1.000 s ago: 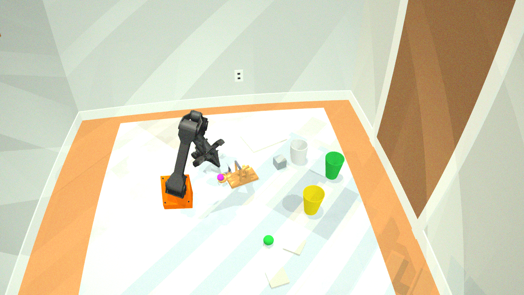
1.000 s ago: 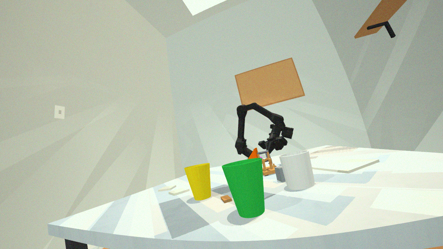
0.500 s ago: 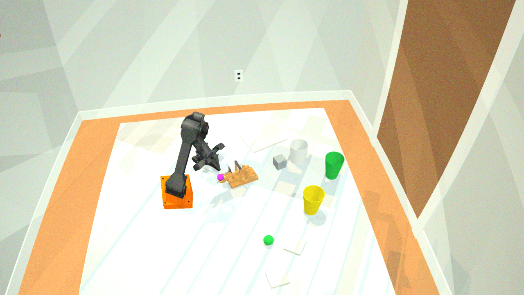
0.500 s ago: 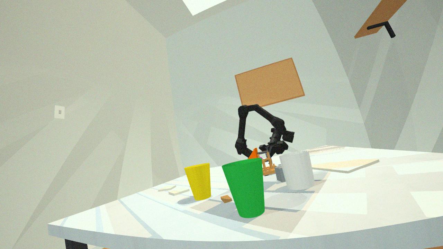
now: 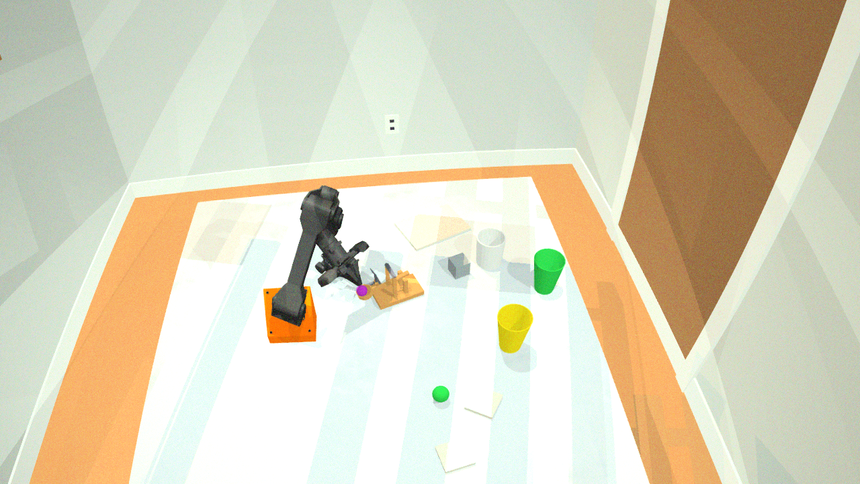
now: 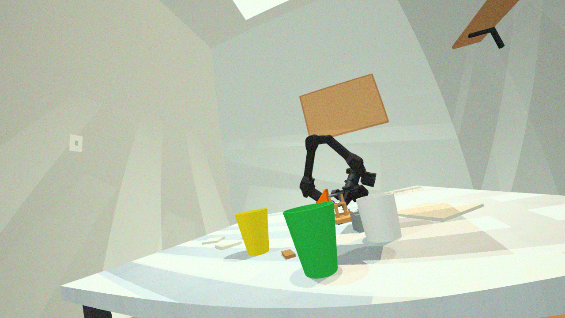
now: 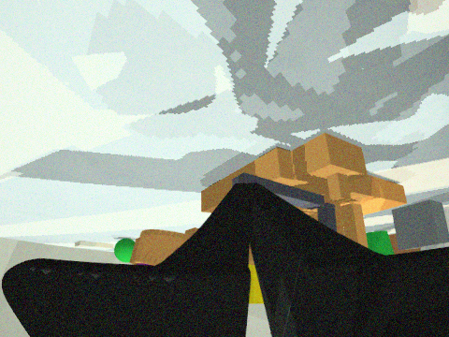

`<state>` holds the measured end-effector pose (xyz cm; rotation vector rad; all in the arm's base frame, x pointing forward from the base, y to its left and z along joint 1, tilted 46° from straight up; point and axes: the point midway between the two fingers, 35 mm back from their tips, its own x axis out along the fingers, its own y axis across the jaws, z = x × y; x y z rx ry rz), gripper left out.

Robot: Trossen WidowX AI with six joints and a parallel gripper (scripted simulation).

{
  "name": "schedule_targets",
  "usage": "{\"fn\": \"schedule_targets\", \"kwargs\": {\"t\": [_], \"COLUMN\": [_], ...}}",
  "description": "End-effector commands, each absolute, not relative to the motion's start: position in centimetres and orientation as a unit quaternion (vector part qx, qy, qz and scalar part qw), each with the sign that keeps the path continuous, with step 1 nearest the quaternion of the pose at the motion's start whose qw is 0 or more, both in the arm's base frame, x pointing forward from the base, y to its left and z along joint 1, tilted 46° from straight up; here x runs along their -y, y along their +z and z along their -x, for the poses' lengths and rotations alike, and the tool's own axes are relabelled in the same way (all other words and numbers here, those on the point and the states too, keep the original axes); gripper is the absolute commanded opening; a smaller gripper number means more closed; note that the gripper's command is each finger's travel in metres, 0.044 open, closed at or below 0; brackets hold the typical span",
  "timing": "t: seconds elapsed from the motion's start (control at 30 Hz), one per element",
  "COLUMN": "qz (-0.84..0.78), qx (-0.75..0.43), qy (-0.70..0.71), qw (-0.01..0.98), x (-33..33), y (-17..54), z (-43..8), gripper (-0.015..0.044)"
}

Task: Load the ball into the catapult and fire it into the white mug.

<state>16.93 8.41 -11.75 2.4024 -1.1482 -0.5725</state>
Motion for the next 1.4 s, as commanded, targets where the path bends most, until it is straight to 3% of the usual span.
{"fn": "schedule_targets", "kwargs": {"t": [0.0,0.2,0.5,0.67,1.2,1.37], "qz": [-0.862,-0.862,-0.864,-0.865,-0.860,-0.850], "qx": [0.413,0.413,0.410,0.410,0.453,0.468], "qy": [-0.206,-0.206,-0.208,-0.207,-0.233,-0.235], "qw": [0.211,0.211,0.204,0.204,0.028,-0.044], "x": [-6.9,-6.9,-18.8,-19.6,-20.8,-21.8], "y": [-12.9,-13.0,-8.5,-7.9,-10.1,-10.3], "z": [-16.9,-16.9,-14.4,-14.0,-18.2,-19.7], "gripper": [0.0000,0.0000,0.0000,0.0000,0.0420,0.0440]}}
